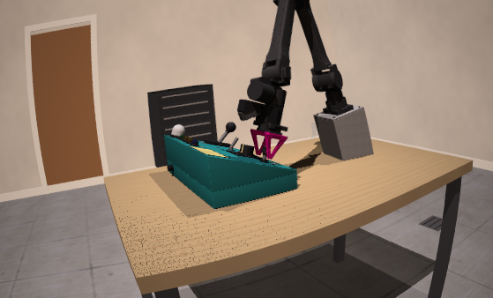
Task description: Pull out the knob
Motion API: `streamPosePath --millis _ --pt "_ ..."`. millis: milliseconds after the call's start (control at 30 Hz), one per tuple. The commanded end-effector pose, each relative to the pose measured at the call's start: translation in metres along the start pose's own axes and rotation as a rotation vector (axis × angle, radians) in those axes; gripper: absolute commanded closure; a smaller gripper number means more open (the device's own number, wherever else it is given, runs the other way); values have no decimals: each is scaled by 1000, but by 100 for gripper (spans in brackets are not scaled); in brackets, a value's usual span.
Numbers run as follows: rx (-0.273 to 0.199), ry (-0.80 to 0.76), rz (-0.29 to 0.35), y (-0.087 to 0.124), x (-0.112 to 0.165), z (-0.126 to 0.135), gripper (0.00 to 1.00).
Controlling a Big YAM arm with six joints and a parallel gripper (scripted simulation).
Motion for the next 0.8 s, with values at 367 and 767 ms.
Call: streamPosePath --millis 367,767 --pt "-5 -1 -18 -1 1 -3 30" --pt "-4 0 -15 -1 2 -3 30"
Point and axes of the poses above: the point where the finger pads meet when closed, its own y axis back along the fingers, its own z axis across the jaws, x = y × z, the point moved 9 cm from there along y, back along the fingers, and after that the axes turned 5 degrees about y, right-handed, at the moved point
